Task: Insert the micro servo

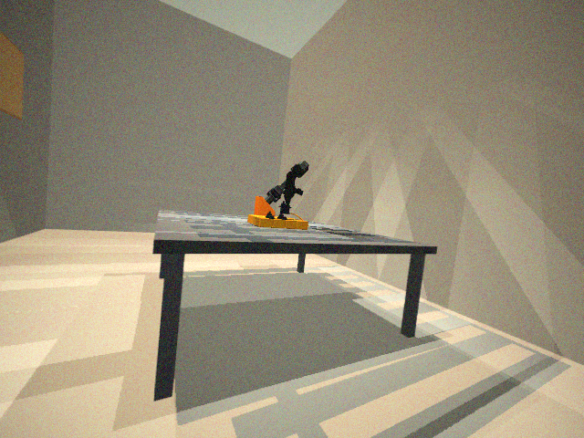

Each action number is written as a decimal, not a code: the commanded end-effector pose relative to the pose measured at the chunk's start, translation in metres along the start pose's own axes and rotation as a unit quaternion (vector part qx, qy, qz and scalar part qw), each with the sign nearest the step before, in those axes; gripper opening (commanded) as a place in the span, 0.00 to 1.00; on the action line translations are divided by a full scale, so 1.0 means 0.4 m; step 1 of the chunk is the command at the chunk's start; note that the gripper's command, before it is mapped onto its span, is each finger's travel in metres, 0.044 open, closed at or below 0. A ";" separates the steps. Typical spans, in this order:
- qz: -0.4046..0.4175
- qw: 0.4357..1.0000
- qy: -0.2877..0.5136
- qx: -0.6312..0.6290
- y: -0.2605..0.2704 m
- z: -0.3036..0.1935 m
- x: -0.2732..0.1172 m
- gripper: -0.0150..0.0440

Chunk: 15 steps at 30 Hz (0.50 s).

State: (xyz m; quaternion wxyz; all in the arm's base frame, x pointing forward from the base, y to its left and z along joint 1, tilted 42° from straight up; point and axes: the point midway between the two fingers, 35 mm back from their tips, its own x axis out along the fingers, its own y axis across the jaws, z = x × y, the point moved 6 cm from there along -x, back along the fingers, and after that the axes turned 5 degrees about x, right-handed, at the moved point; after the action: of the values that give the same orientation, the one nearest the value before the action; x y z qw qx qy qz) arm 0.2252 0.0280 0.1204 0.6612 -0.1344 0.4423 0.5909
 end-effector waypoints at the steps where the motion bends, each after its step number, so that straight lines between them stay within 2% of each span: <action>1: -0.002 0.998 -0.002 0.067 0.000 0.002 -0.002 0.25; 15: -0.001 0.953 -0.002 0.302 0.000 0.002 -0.002 0.25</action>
State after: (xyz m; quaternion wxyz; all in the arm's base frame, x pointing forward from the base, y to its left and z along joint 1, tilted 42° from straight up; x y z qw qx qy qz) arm 0.2253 0.0280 0.1206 0.6739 0.0372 0.5771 0.4597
